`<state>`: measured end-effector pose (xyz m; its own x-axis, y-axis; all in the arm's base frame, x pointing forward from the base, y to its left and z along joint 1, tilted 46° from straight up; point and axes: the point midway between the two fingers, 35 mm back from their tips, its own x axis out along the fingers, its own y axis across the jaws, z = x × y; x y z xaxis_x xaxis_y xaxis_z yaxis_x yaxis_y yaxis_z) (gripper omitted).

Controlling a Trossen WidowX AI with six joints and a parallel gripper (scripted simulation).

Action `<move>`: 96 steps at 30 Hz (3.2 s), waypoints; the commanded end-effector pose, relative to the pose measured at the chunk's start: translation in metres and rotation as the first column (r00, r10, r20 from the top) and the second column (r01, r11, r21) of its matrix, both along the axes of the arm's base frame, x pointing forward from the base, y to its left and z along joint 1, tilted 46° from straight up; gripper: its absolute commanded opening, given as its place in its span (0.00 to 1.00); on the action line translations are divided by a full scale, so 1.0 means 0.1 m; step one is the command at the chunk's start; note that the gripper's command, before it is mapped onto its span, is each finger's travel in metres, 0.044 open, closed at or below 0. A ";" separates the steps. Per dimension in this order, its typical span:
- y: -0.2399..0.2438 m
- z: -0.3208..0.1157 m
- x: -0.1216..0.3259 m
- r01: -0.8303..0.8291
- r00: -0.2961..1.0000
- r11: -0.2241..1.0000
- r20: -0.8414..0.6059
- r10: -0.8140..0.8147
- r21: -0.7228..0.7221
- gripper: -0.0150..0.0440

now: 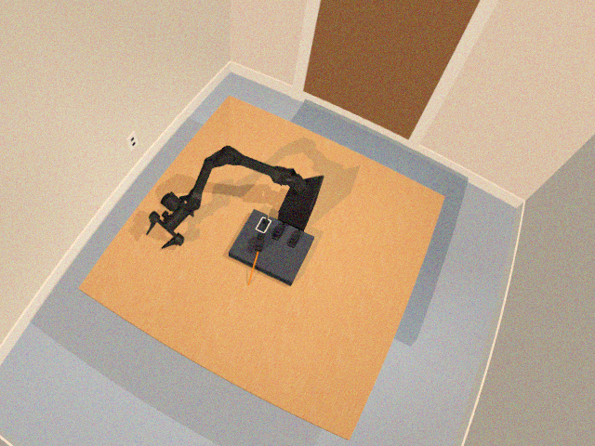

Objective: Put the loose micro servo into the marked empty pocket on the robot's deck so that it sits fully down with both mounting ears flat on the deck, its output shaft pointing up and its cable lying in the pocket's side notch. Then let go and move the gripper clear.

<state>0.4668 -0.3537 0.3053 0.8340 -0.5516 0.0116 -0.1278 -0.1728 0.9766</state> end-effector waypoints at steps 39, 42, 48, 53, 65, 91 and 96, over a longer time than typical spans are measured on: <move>1.75 -1.59 0.21 -0.349 0.554 0.926 -0.829 0.080 -0.144 1.00; 1.87 -1.68 0.16 -0.393 0.492 0.908 -0.868 0.074 -0.145 1.00; 2.12 -1.85 0.05 -0.487 0.358 0.862 -0.932 0.051 -0.140 1.00; 2.31 -1.97 -0.06 -0.565 0.244 0.816 -0.970 0.021 -0.125 1.00; 2.72 -2.20 -0.38 -0.739 -0.024 0.673 -0.995 -0.097 -0.048 1.00; 3.33 -2.40 -1.20 -0.910 -0.411 0.278 -0.749 -0.520 0.307 1.00; 3.40 -2.39 -1.35 -0.895 -0.433 0.206 -0.662 -0.612 0.395 1.00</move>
<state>0.3421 -0.0165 0.0668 0.1515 -0.5898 -0.7932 0.1976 0.8043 -0.5604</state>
